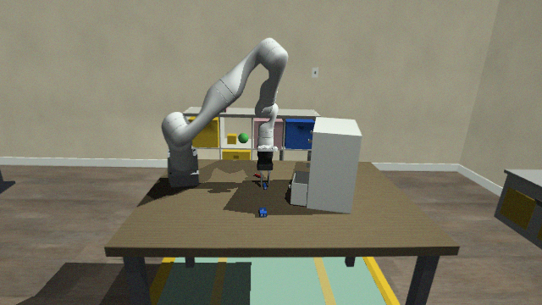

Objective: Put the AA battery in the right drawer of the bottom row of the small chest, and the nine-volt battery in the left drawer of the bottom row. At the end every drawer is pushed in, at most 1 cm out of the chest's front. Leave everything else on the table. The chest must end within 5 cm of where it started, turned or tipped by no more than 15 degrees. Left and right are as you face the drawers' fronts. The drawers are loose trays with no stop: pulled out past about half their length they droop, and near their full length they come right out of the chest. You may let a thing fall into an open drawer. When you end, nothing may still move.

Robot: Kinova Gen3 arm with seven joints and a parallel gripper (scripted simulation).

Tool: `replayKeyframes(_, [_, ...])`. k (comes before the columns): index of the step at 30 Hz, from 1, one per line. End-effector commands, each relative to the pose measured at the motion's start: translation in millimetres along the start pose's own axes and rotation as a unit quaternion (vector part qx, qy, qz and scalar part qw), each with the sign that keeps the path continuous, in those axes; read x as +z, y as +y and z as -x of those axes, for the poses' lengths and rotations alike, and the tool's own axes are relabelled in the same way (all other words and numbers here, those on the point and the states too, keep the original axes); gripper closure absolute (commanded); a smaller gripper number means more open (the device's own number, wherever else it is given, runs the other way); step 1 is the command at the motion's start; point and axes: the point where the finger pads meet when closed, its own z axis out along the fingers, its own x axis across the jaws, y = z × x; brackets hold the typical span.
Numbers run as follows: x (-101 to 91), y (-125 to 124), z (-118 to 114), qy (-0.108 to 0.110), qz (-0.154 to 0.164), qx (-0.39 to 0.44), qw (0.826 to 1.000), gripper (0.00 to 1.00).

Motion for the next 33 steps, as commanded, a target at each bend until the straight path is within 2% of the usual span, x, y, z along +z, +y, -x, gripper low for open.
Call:
replayKeyframes(1, [-0.7,0.5,0.5,-0.001,0.001,0.0,1.0,0.39])
replayKeyframes(7, [0.9,0.5,0.5,-0.001,0.001,0.0,1.0,0.39])
replayKeyframes(20, [19.8,0.5,0.5,-0.001,0.001,0.0,1.0,0.39])
replayKeyframes(33, [20.5,0.5,0.5,-0.001,0.001,0.0,1.0,0.39])
